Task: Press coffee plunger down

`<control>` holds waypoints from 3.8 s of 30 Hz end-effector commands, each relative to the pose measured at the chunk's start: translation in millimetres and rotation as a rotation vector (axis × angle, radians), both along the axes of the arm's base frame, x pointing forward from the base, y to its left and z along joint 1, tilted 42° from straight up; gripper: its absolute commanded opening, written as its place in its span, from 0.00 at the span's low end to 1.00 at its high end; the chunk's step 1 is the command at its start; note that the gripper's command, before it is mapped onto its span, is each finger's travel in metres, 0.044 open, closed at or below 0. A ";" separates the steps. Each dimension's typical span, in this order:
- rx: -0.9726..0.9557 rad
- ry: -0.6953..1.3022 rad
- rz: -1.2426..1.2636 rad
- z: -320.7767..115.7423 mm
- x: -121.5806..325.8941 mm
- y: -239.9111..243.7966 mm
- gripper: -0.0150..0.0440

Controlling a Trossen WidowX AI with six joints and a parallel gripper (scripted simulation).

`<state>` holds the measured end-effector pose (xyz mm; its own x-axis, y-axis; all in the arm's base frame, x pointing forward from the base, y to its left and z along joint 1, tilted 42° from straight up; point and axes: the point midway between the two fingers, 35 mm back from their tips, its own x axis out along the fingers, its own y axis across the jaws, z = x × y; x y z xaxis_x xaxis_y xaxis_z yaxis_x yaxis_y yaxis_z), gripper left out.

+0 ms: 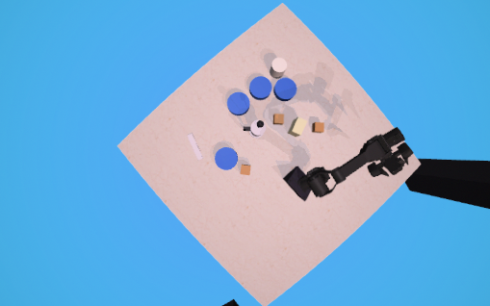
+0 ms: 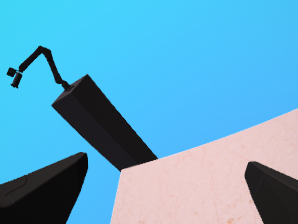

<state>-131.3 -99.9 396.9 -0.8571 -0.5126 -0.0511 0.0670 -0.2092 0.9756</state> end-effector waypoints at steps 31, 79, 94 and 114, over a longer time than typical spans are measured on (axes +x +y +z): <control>0.585 0.879 1.388 -67.1 343.3 -78.6 1.00; -0.213 2.686 1.581 -220.2 421.2 297.7 1.00; -0.213 2.685 1.582 -228.6 443.6 293.4 1.00; -0.217 2.683 1.579 -232.3 454.9 290.1 0.56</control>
<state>323.4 189.9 165.1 0.9179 -0.1987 -0.3436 -0.0864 0.7449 -0.6616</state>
